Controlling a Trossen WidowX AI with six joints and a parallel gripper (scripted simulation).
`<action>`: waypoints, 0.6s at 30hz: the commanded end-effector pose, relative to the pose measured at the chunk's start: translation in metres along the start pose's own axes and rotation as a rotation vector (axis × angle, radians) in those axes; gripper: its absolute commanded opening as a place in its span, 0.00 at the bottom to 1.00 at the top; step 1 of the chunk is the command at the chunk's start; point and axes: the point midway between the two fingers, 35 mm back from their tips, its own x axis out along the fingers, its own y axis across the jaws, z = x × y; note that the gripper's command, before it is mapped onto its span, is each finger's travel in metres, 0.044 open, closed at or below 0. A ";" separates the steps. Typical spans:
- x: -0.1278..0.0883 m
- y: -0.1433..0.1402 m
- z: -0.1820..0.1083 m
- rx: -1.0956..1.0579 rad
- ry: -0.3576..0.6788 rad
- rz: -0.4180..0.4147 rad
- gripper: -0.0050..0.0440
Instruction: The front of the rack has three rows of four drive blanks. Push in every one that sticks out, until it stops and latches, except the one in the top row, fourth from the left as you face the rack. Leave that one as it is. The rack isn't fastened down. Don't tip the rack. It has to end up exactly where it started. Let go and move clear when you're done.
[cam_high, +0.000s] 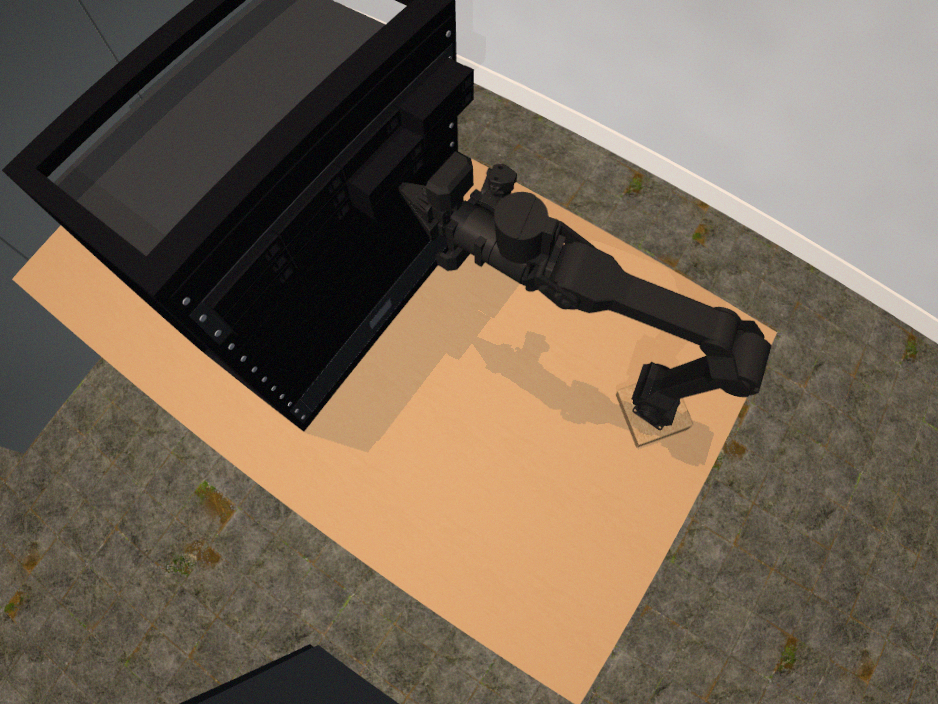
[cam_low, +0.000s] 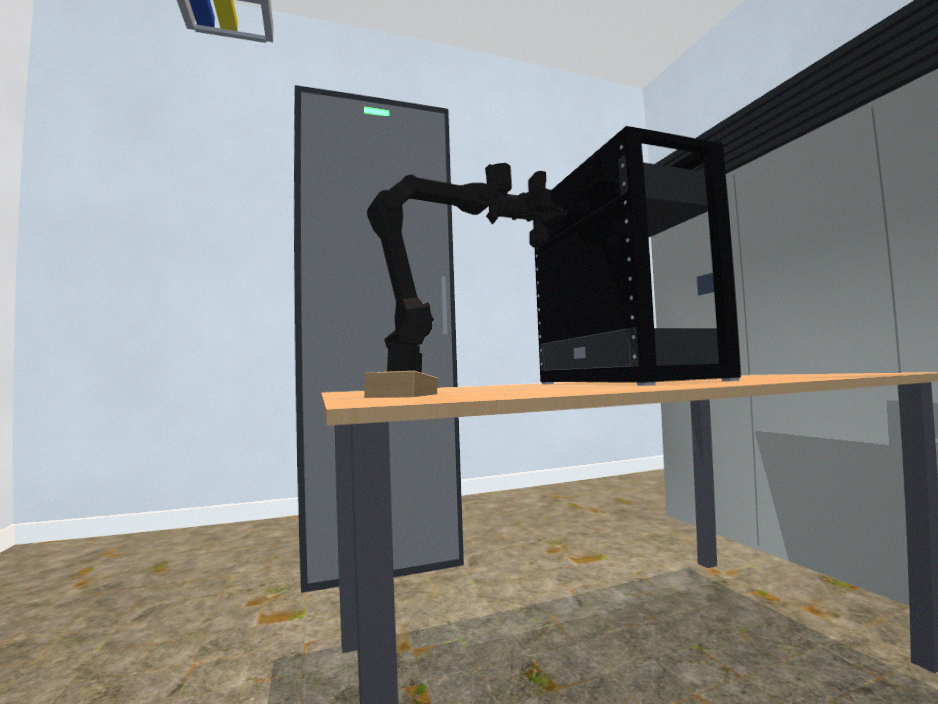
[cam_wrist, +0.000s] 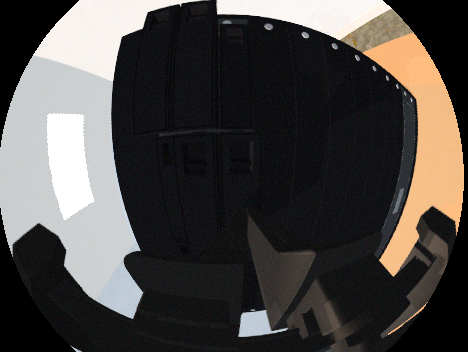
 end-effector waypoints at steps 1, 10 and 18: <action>-0.003 0.014 0.000 0.010 0.007 0.032 0.10; -0.003 0.014 0.000 0.010 0.007 0.032 0.10; -0.001 0.014 0.000 0.010 0.007 0.032 0.10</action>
